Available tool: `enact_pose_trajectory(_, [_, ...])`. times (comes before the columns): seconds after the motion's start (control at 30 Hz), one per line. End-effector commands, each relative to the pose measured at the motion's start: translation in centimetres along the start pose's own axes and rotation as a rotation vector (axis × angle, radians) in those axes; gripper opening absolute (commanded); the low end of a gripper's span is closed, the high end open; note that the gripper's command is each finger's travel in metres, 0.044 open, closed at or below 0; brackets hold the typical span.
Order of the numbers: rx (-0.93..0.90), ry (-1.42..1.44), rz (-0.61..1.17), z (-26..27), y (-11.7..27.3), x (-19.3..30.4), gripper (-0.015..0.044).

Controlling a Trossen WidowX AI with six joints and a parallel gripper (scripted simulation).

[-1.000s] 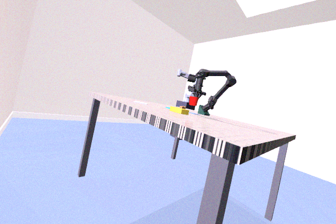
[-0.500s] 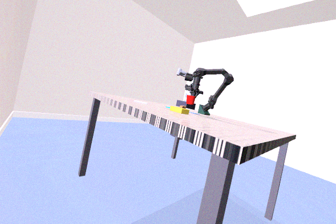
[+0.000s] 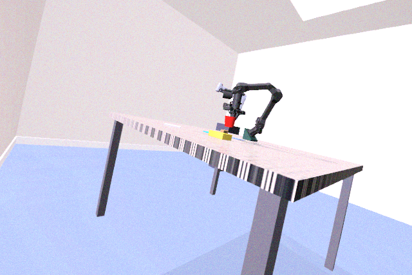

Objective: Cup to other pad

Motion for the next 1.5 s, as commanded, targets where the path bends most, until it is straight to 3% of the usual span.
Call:
enact_pose_trajectory(0.0, [0.002, 0.005, -0.006, 0.5, 0.0, -0.9, 0.0])
enact_pose_trajectory(1.47, [0.0, 0.008, -0.01, 4.6, 0.4, -7.9, 0.0])
Point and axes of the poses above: the point midway between the two fingers, 35 mm back from their tips, its own y axis back along the fingers, its own z axis across the jaws, x = y × z, the point moved 4 cm from there along y, back along the fingers, and after that the axes turned 1 degree about -y, right-handed, at the moved point
